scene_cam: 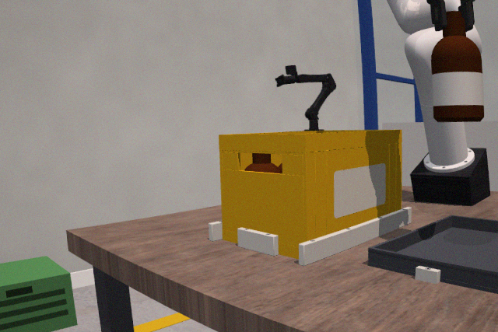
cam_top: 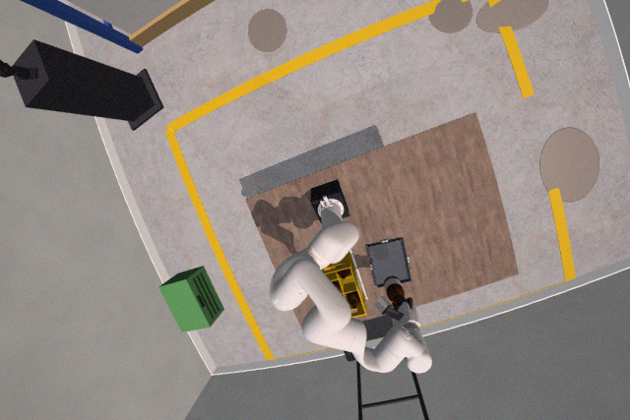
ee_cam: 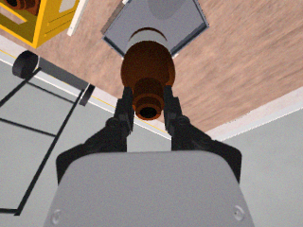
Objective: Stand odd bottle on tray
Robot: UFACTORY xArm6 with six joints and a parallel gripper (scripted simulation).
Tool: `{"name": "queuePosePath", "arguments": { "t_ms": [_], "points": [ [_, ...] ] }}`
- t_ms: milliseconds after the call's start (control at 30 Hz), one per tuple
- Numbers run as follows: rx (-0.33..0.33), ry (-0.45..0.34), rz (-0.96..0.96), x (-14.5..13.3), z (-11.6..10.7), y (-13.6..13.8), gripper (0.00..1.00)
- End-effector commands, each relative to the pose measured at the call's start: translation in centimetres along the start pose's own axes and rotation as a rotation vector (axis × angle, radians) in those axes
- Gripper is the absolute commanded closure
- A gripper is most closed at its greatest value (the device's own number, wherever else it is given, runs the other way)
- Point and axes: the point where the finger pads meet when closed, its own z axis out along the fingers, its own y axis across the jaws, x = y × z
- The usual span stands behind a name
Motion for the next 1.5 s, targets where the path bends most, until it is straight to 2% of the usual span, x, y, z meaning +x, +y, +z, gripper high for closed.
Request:
{"name": "queuePosePath", "arguments": {
  "t_ms": [0,1467],
  "points": [
    [0.001,-0.004,0.001,-0.5,-0.1,0.4,1.00],
    [0.001,-0.004,0.001,-1.5,-0.2,1.6,1.00]
  ]
}}
